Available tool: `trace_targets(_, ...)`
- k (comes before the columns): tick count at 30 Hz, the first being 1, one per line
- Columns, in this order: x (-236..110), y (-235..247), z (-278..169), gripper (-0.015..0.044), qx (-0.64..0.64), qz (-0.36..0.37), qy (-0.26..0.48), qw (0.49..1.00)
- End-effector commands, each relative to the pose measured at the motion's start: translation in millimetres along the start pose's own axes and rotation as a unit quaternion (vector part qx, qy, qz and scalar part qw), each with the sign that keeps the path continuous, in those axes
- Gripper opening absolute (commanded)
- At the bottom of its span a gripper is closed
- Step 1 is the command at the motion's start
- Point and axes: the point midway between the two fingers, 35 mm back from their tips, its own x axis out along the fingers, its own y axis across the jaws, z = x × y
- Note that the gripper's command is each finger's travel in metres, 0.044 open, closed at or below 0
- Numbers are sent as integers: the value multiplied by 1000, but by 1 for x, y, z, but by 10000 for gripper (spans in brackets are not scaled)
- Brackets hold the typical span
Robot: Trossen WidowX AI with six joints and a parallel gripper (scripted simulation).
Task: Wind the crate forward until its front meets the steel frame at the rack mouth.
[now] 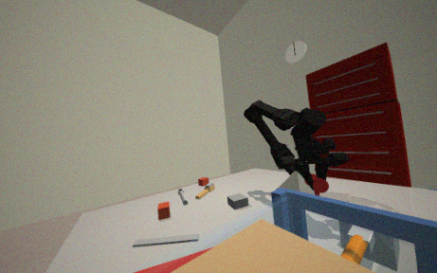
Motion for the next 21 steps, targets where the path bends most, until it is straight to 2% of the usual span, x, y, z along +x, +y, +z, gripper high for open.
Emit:
trace_targets(1,6,-7,8,0,6,-7,-1,1000)
trace_targets(21,16,-16,30,0,6,-7,-2,1000)
